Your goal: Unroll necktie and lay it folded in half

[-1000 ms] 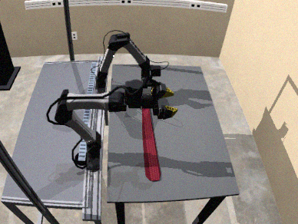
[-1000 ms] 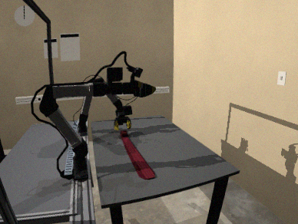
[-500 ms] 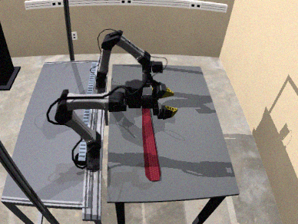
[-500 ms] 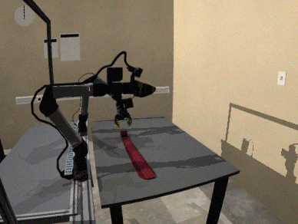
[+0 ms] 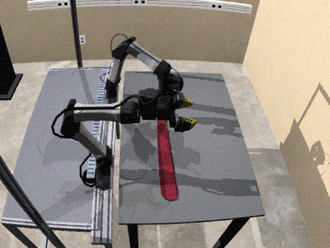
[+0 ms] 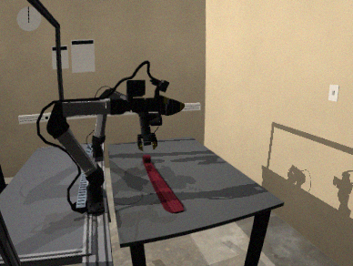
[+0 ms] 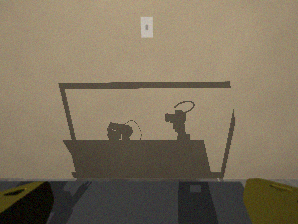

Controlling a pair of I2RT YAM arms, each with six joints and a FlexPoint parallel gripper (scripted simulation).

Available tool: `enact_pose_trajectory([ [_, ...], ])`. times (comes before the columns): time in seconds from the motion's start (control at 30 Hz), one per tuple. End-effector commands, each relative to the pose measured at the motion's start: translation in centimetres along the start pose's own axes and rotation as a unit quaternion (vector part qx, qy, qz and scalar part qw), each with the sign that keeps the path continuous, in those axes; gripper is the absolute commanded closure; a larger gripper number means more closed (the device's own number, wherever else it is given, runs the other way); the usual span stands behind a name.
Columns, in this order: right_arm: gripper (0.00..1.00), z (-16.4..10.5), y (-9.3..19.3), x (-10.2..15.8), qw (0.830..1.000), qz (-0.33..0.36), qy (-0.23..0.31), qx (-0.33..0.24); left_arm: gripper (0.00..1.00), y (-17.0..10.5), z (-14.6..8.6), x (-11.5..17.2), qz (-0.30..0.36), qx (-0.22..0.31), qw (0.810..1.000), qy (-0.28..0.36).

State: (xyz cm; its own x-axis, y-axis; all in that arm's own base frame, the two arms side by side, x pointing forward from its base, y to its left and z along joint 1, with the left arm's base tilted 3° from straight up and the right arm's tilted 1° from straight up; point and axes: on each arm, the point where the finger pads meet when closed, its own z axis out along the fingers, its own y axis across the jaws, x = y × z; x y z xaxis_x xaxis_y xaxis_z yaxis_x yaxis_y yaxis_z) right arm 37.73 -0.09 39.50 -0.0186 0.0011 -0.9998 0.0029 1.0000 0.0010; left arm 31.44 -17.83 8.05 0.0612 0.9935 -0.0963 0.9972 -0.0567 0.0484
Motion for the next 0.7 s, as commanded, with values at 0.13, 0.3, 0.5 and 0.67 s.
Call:
enact_pose_trajectory([
  [0.13, 0.0, 0.0, 0.0, 0.0, 1.0, 0.0, 0.0, 0.0, 0.35, -0.6, 0.7, 2.0, -0.038, 0.039, 0.983, 0.173],
  [0.3, 0.0, 0.0, 0.0, 0.0, 1.0, 0.0, 0.0, 0.0, 0.35, -0.7, 1.9, 2.1, -0.038, 0.039, 0.983, 0.173],
  [0.5, 0.0, 0.0, 0.0, 0.0, 1.0, 0.0, 0.0, 0.0, 0.35, -0.8, 3.4, 2.2, -0.038, 0.039, 0.983, 0.173],
  [0.67, 0.0, 0.0, 0.0, 0.0, 1.0, 0.0, 0.0, 0.0, 0.35, -1.0, 5.4, 2.3, -0.038, 0.039, 0.983, 0.173],
])
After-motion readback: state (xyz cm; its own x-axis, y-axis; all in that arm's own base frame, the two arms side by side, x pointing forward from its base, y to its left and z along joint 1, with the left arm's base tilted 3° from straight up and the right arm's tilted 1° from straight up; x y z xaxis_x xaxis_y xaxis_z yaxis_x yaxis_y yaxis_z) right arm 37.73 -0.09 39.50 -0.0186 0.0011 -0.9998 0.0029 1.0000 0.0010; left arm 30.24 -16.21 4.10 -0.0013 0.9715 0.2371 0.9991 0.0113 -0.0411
